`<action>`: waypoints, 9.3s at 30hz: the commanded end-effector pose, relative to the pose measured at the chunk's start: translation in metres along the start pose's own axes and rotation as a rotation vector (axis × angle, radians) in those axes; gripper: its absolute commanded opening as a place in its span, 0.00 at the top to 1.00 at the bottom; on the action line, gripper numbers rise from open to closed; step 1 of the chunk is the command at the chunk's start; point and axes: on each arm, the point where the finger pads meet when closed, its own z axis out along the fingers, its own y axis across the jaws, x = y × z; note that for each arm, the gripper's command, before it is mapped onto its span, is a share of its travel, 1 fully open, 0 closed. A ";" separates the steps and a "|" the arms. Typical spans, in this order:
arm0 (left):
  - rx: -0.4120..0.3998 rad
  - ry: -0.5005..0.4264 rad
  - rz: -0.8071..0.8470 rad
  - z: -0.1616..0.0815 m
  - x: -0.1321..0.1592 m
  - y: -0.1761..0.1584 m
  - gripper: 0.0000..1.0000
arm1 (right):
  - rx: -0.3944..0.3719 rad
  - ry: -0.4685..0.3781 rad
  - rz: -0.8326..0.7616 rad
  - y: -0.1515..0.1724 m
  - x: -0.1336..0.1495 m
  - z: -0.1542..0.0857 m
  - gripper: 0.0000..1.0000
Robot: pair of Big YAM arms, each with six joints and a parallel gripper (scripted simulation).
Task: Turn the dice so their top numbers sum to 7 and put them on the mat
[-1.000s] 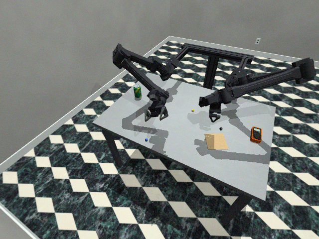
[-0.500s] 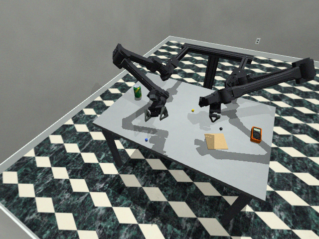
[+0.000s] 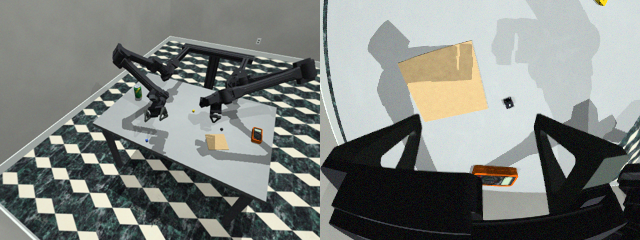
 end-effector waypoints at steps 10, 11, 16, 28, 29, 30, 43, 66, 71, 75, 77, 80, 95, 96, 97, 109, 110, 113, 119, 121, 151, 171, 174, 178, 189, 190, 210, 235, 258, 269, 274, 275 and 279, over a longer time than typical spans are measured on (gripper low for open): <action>-0.004 -0.005 -0.002 -0.002 -0.001 0.001 0.00 | 0.128 0.031 -0.010 -0.102 0.007 0.025 0.00; -0.004 -0.005 -0.002 -0.002 -0.001 0.001 0.00 | 0.128 0.031 -0.010 -0.102 0.007 0.025 0.00; -0.004 -0.005 -0.002 -0.002 -0.001 0.001 0.00 | 0.179 0.046 -0.016 -0.144 0.009 0.031 0.00; -0.004 -0.005 -0.002 -0.002 -0.001 0.001 0.00 | 0.362 0.095 -0.044 -0.299 0.006 0.027 0.00; -0.004 -0.005 -0.002 -0.002 -0.001 0.001 0.00 | 0.362 0.095 -0.044 -0.299 0.006 0.027 0.00; -0.004 -0.005 -0.002 -0.002 -0.001 0.001 0.00 | 0.382 0.099 -0.047 -0.315 0.005 0.024 0.00; -0.004 -0.005 -0.002 -0.002 -0.001 0.001 0.00 | 0.671 0.158 -0.111 -0.539 -0.039 -0.058 0.00; -0.004 -0.005 -0.002 -0.002 -0.001 0.001 0.00 | 1.138 0.218 -0.272 -0.753 -0.215 -0.302 0.00; -0.004 -0.005 -0.002 -0.002 -0.001 0.001 0.00 | 1.253 0.228 -0.326 -0.766 -0.275 -0.365 0.00; -0.004 -0.005 -0.002 -0.002 -0.001 0.001 0.00 | 1.339 0.235 -0.371 -0.764 -0.322 -0.410 0.00; -0.004 -0.005 -0.002 -0.002 -0.001 0.001 0.00 | 1.380 0.238 -0.394 -0.760 -0.345 -0.429 0.00; -0.004 -0.005 -0.002 -0.002 -0.001 0.001 0.00 | 1.400 0.239 -0.406 -0.757 -0.356 -0.438 0.00; -0.004 -0.005 -0.002 -0.002 -0.001 0.001 0.00 | 1.644 0.254 -0.567 -0.684 -0.487 -0.517 0.00; -0.004 -0.005 -0.002 -0.002 -0.001 0.001 0.00 | 1.644 0.254 -0.567 -0.684 -0.487 -0.517 0.00; -0.004 -0.005 -0.002 -0.002 -0.001 0.001 0.00 | 1.644 0.254 -0.567 -0.684 -0.487 -0.517 0.00; -0.004 -0.005 -0.002 -0.002 -0.001 0.001 0.00 | 1.761 0.262 -0.662 -0.629 -0.541 -0.528 0.00; -0.004 -0.005 -0.002 -0.002 -0.001 0.001 0.00 | 1.768 0.263 -0.668 -0.625 -0.544 -0.528 0.00; -0.004 -0.005 -0.002 -0.002 -0.001 0.001 0.00 | 1.780 0.264 -0.678 -0.619 -0.548 -0.528 0.00; -0.004 -0.005 -0.002 -0.002 -0.001 0.001 0.00 | 1.803 0.265 -0.699 -0.606 -0.557 -0.528 0.00; -0.004 -0.005 -0.002 -0.002 -0.001 0.001 0.00 | 1.810 0.266 -0.705 -0.603 -0.560 -0.527 0.00; -0.020 -0.024 0.040 -0.016 -0.024 0.024 0.00 | 1.827 0.267 -0.721 -0.593 -0.566 -0.526 0.00; -0.043 -0.035 0.430 -0.044 -0.220 0.152 0.00 | 1.827 0.267 -0.721 -0.593 -0.566 -0.526 0.00; -0.046 -0.036 0.491 -0.044 -0.251 0.163 0.00 | 1.827 0.267 -0.721 -0.593 -0.566 -0.526 0.00; -0.027 -0.019 0.557 -0.020 -0.283 0.184 0.00 | 1.827 0.267 -0.721 -0.593 -0.566 -0.526 0.00; -0.068 -0.037 0.800 -0.024 -0.393 0.171 0.00 | 1.827 0.267 -0.721 -0.593 -0.566 -0.526 0.00; -0.062 -0.033 0.794 -0.019 -0.390 0.174 0.00 | 1.827 0.267 -0.721 -0.593 -0.566 -0.526 0.00; -0.066 -0.029 0.949 0.009 -0.447 0.155 0.00 | 1.827 0.267 -0.721 -0.593 -0.566 -0.526 0.00; -0.066 -0.029 0.930 0.008 -0.446 0.156 0.00 | 1.827 0.267 -0.721 -0.593 -0.566 -0.526 0.00; -0.025 -0.018 0.362 0.046 -0.436 0.161 0.00 | 1.827 0.267 -0.721 -0.593 -0.566 -0.526 0.00; -0.029 -0.031 0.049 0.047 -0.436 0.168 0.00 | 1.827 0.267 -0.721 -0.593 -0.566 -0.526 0.00; -0.016 -0.015 -0.093 0.058 -0.436 0.156 0.00 | 1.827 0.267 -0.721 -0.593 -0.566 -0.526 0.00; -0.018 -0.021 -0.132 0.057 -0.436 0.160 0.00 | 1.827 0.267 -0.721 -0.593 -0.566 -0.526 0.00; -0.023 -0.035 -0.248 0.054 -0.437 0.167 0.00 | 1.827 0.267 -0.721 -0.593 -0.566 -0.526 0.00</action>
